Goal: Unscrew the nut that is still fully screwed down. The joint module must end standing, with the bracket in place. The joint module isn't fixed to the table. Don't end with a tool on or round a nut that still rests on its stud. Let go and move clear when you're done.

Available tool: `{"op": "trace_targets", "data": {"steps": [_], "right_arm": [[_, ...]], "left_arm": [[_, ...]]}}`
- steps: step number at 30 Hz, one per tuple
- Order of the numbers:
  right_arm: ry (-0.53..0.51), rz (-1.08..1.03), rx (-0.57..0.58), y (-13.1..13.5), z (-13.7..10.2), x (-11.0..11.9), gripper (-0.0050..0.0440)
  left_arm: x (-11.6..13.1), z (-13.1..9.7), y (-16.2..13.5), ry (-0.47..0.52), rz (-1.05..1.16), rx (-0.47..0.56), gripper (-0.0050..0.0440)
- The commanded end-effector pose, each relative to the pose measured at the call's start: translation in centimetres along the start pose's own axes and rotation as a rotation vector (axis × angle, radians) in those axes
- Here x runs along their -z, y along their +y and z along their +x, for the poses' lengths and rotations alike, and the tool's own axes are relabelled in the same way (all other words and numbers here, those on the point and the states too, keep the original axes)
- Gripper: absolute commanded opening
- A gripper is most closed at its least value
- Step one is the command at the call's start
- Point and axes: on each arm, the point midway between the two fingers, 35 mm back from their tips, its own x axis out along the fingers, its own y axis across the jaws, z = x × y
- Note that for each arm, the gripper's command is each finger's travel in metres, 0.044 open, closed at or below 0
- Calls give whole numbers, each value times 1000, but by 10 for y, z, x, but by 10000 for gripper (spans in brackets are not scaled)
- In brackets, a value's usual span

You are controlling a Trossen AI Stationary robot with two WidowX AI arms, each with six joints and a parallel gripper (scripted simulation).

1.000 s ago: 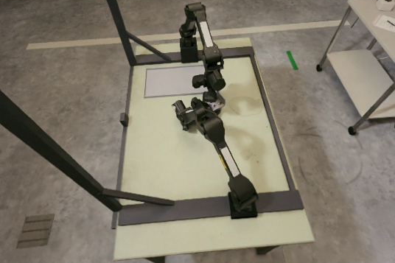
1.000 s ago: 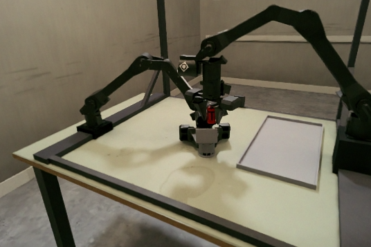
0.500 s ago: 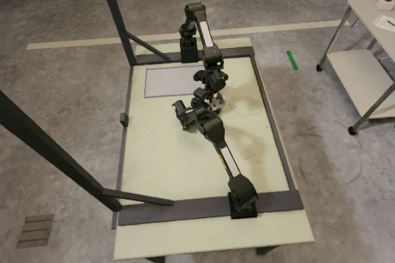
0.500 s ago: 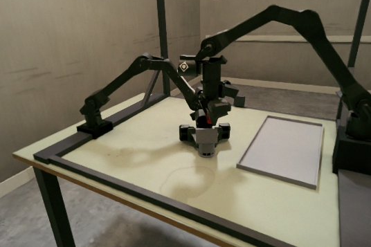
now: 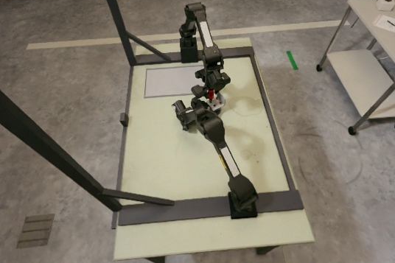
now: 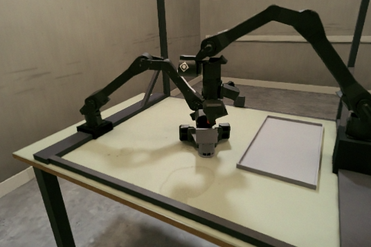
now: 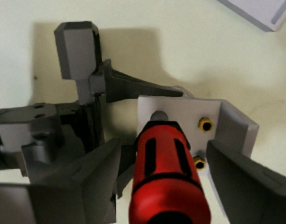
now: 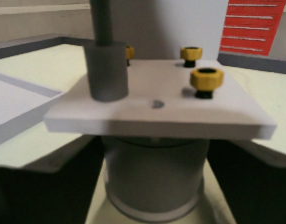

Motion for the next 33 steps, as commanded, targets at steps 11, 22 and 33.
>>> {"op": "trace_targets", "data": {"steps": [11,22,33], "right_arm": [[-5,51,-7,5,-3,-23,245],[-5,51,-7,5,-3,-23,245],[-5,51,-7,5,-3,-23,245]], "left_arm": [[5,-14,1,37,24,-10,250],[5,-14,1,37,24,-10,250],[5,-15,1,37,24,-10,250]]}}
